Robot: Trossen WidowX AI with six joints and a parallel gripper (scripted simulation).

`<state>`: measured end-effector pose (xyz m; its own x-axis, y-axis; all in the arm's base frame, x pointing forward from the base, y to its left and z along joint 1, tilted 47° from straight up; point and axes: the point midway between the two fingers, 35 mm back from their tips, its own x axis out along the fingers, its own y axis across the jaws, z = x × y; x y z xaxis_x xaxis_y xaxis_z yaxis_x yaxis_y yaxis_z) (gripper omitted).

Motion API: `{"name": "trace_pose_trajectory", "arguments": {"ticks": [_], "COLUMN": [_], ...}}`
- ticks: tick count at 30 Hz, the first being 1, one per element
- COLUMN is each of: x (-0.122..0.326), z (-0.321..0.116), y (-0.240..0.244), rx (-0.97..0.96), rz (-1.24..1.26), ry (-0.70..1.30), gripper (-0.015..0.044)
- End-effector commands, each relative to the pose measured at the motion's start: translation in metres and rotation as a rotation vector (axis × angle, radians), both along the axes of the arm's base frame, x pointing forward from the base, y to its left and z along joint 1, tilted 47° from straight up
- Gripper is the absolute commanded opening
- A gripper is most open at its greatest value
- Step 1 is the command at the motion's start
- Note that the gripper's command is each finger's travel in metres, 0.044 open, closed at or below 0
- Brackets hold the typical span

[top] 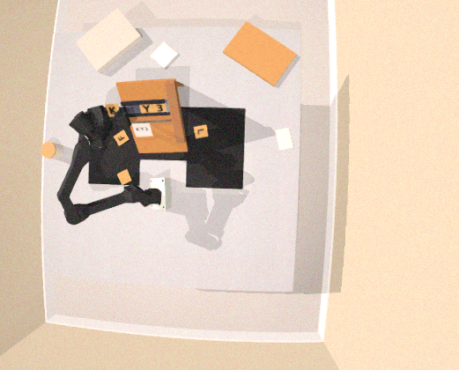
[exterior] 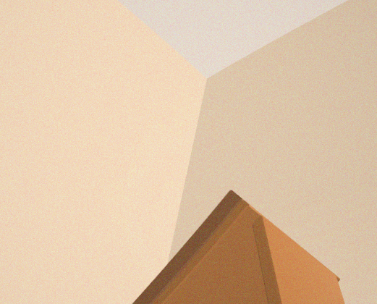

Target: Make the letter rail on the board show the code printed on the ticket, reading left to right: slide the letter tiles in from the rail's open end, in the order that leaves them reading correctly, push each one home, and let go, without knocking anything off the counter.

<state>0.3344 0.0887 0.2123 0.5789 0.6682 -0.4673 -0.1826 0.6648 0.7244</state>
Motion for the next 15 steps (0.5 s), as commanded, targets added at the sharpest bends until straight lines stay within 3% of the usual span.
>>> {"name": "trace_pose_trajectory", "arguments": {"ticks": [1,15], "x": [-0.0008,0.0005], "z": [-0.0054,-0.0106], "y": [-0.0006,-0.0052], "rx": [0.000,0.000], "rz": [0.005,0.005], "ry": [0.008,0.008], "gripper": [0.0000,0.0000]}}
